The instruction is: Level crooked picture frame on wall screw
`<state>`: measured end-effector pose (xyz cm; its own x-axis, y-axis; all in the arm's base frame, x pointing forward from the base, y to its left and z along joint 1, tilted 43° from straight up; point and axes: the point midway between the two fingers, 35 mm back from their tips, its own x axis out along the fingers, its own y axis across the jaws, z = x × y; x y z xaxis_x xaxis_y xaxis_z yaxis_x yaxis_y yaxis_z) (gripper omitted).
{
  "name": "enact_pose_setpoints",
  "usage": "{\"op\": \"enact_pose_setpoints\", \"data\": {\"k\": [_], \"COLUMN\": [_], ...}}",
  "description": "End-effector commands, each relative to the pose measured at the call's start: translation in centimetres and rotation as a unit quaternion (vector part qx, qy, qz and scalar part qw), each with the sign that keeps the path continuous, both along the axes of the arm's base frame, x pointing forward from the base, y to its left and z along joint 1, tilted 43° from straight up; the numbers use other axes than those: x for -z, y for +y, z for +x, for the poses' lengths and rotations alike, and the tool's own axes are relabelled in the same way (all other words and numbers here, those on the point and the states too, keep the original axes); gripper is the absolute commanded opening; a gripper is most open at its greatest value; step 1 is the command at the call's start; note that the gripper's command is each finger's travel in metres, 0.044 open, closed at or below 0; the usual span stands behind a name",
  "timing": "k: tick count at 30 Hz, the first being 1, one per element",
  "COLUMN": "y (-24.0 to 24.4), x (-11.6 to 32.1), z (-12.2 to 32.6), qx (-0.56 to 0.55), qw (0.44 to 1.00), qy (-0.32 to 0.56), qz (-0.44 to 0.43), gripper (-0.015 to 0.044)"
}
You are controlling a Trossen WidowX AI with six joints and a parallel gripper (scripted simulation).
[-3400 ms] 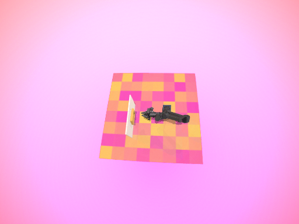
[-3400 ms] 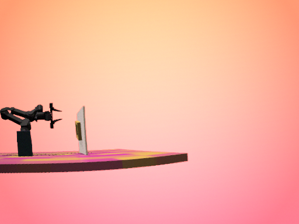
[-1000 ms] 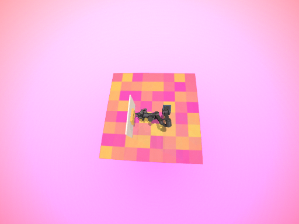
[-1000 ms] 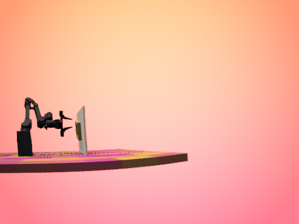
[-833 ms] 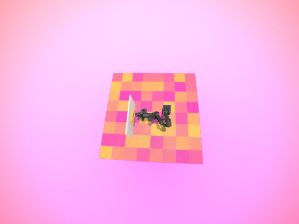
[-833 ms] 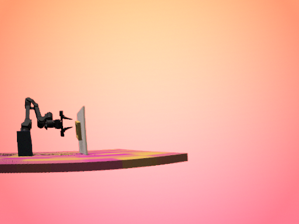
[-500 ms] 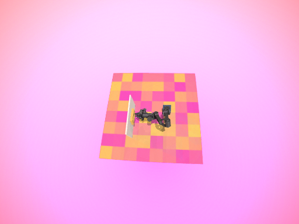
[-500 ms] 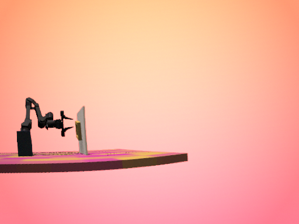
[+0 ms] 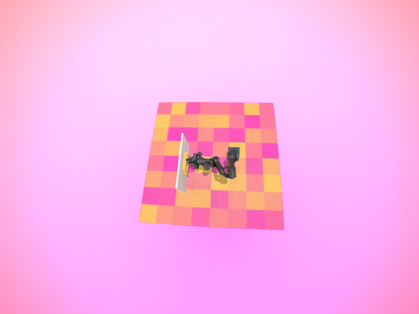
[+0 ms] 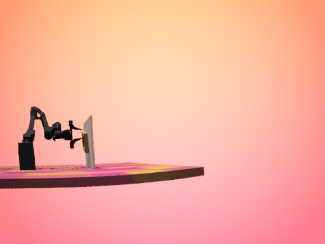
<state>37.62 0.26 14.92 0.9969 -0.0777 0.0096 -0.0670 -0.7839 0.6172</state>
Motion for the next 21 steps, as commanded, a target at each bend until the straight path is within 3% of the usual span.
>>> {"op": "enact_pose_setpoints", "data": {"k": [1, 21], "y": [0.03, -0.01], "x": [-0.01, 0.0], "z": [0.71, 1.1], "qx": [-0.002, -0.002], "qw": [1.0, 1.0], "qy": [0.0, 0.0], "qz": [-0.002, -0.002], "gripper": [0.026, 0.026]}}
